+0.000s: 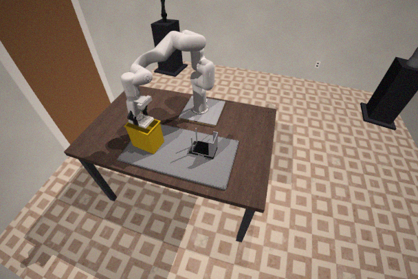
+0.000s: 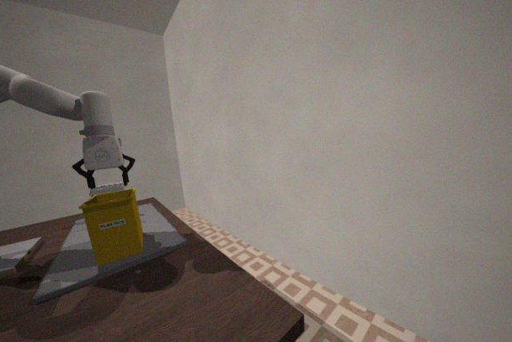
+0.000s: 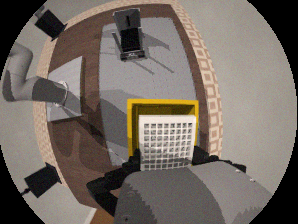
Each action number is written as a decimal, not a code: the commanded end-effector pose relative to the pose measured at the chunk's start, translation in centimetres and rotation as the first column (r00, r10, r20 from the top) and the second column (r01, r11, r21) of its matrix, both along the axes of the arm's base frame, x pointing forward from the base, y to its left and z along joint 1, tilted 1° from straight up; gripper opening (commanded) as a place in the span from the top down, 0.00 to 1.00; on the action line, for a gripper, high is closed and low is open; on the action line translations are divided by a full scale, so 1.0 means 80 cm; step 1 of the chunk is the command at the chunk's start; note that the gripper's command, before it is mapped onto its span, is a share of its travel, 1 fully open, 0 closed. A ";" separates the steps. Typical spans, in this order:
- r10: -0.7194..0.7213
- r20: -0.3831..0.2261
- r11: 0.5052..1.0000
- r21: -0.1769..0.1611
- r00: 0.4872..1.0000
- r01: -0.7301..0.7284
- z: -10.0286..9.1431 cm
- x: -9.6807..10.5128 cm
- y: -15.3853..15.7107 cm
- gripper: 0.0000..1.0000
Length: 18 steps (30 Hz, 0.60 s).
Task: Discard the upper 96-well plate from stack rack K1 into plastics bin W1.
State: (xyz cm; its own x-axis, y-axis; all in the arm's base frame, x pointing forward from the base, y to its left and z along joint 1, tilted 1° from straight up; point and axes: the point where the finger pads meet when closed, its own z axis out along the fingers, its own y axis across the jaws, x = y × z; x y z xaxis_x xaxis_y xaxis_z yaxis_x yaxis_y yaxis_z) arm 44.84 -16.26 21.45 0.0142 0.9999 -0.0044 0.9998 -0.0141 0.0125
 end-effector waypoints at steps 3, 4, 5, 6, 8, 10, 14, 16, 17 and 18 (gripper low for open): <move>0.000 0.004 1.000 -0.001 1.000 0.000 0.001 0.001 0.000 1.00; 0.000 0.004 1.000 -0.001 1.000 0.000 0.001 0.001 0.000 1.00; 0.000 0.004 1.000 -0.001 1.000 0.000 0.001 0.001 0.000 1.00; 0.000 0.004 1.000 -0.001 1.000 0.000 0.001 0.001 0.000 1.00; 0.000 0.004 1.000 -0.001 1.000 0.000 0.000 0.001 0.000 1.00; 0.000 0.004 1.000 -0.001 1.000 0.000 0.000 0.001 0.000 1.00; 0.000 0.004 1.000 -0.001 1.000 0.000 -0.001 0.001 0.000 1.00; 0.000 0.004 1.000 -0.001 1.000 0.000 -0.001 0.001 0.000 1.00; 0.000 0.004 1.000 -0.001 1.000 0.000 -0.002 0.001 0.000 1.00; 0.000 0.004 1.000 -0.001 1.000 0.000 -0.002 0.001 0.000 1.00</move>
